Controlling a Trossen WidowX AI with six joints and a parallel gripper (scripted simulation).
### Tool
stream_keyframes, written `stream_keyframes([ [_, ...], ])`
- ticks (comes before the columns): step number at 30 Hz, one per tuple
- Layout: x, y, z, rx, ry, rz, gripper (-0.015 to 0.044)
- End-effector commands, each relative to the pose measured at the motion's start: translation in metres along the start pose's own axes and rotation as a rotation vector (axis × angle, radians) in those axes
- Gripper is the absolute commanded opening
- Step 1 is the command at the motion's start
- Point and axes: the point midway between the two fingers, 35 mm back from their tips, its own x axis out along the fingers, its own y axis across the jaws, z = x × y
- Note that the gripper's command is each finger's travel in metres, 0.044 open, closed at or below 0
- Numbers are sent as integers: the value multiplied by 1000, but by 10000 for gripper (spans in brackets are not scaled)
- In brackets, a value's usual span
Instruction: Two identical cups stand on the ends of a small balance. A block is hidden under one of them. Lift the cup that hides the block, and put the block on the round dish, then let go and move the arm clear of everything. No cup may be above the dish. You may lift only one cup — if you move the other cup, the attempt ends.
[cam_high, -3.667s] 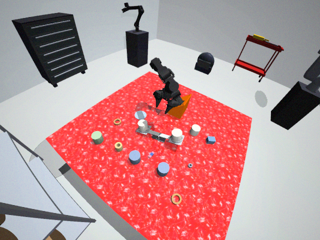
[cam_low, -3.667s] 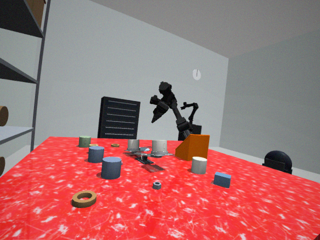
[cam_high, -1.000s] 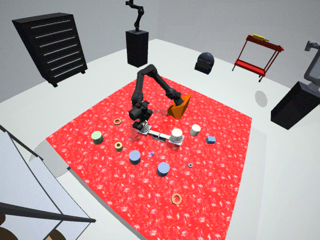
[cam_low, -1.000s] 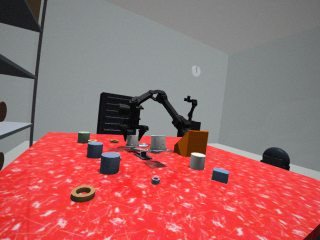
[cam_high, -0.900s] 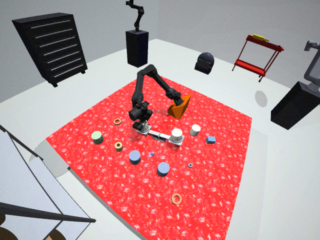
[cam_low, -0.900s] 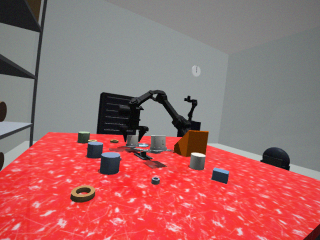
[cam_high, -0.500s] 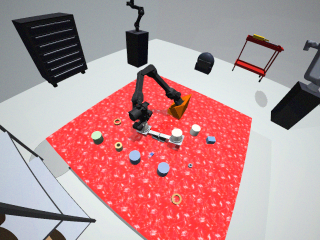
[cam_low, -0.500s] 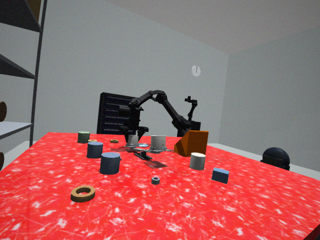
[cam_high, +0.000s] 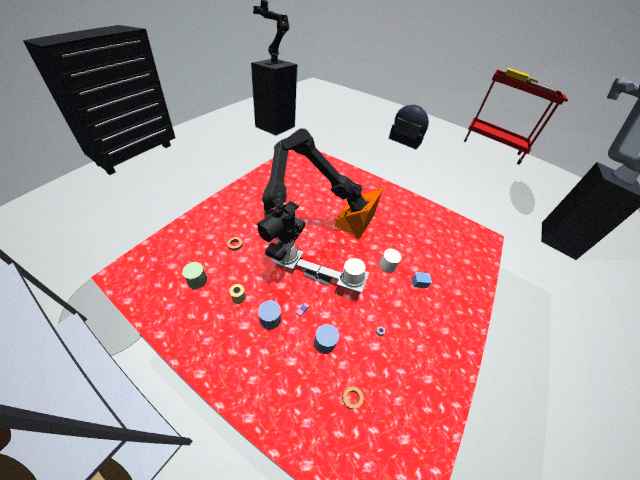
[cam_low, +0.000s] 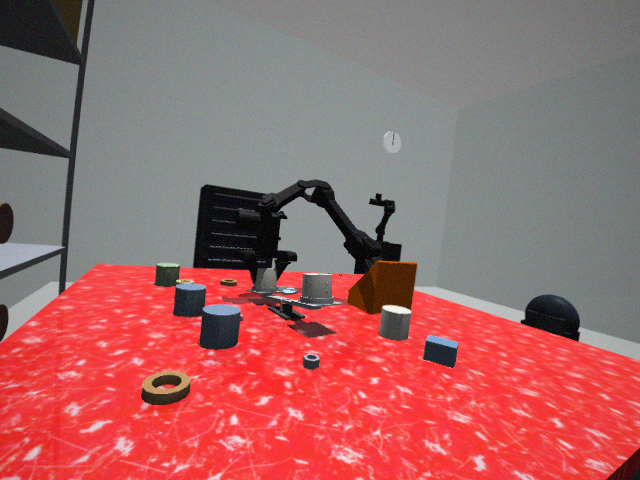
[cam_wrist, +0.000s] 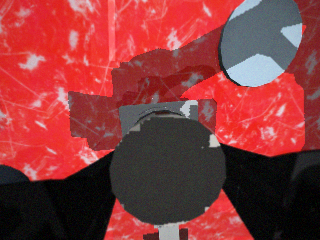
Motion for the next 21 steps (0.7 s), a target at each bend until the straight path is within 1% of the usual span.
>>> stream_keyframes([
  [1,-6,2,-1,1,4,6,0],
  [21,-31,6,-2,1,10,7,0],
])
